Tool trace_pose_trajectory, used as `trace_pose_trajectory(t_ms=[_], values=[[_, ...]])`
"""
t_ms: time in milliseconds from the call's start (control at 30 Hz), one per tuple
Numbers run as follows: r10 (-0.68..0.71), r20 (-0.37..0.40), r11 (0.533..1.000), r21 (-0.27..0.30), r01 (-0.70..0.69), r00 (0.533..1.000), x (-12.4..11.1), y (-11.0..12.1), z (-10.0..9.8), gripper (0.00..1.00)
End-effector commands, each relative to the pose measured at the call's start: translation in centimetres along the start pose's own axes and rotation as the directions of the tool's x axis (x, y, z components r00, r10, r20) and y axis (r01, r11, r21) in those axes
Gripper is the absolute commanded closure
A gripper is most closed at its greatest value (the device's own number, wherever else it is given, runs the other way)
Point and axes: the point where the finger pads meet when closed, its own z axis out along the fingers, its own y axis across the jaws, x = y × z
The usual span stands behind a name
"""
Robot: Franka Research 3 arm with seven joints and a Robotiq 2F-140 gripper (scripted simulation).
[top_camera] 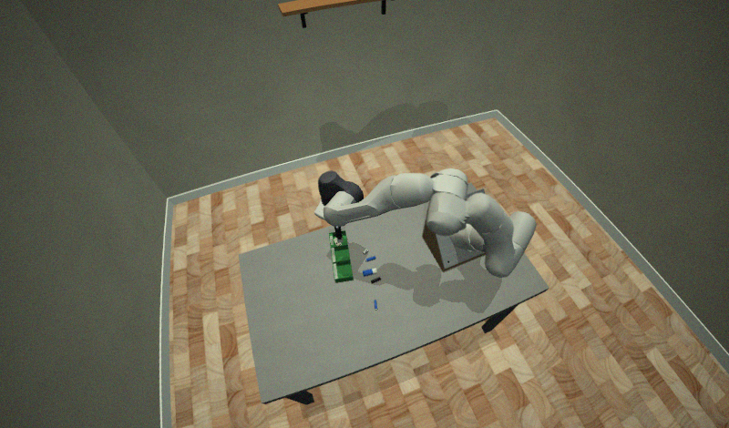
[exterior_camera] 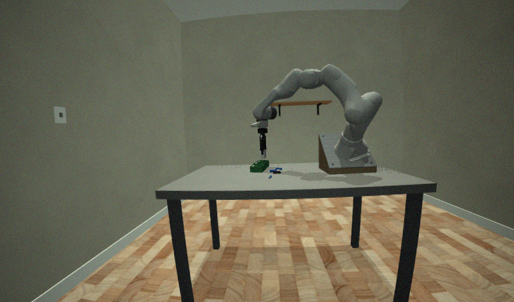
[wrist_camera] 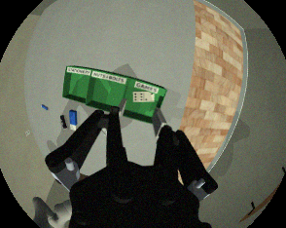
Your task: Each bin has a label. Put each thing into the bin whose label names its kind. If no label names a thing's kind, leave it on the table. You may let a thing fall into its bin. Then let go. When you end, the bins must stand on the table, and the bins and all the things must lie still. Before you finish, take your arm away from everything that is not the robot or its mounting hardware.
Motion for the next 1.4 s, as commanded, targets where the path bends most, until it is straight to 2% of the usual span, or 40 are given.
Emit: trace_pose_trajectory(t_ms=[0, 67, 300, 367, 567, 867, 933, 967, 1067, 1367], values=[[-0.091, -0.001, 0.996, -0.001, 0.091, 0.996, -1.2, -0.7, -0.3, 0.82], [-0.175, 0.0, 0.984, -0.001, 0.175, 0.984, -2.6, -1.6, -0.4, 0.82], [-0.279, 0.027, 0.96, 0.022, 0.278, 0.96, -7.5, -4.9, -0.6, 0.82], [-0.279, 0.027, 0.96, 0.022, 0.278, 0.96, -7.5, -4.9, -0.6, 0.82], [-0.393, 0.037, 0.92, 0.033, 0.392, 0.919, -11.3, -7.4, -0.9, 0.82], [-0.527, 0.016, 0.85, 0.017, 0.526, 0.85, -11.2, -7.2, -0.9, 0.82], [-0.527, 0.016, 0.85, 0.017, 0.526, 0.85, -11.2, -7.2, -0.9, 0.82], [-0.563, 0.008, 0.826, 0.009, 0.563, 0.826, -11.2, -7.1, -0.9, 0.82], [-0.606, 0.0, 0.796, -0.001, 0.606, 0.796, -11.1, -7.1, -0.9, 0.82], [-0.607, 0.0, 0.795, -0.002, 0.607, 0.795, -11.0, -7.1, -0.9, 0.82]])
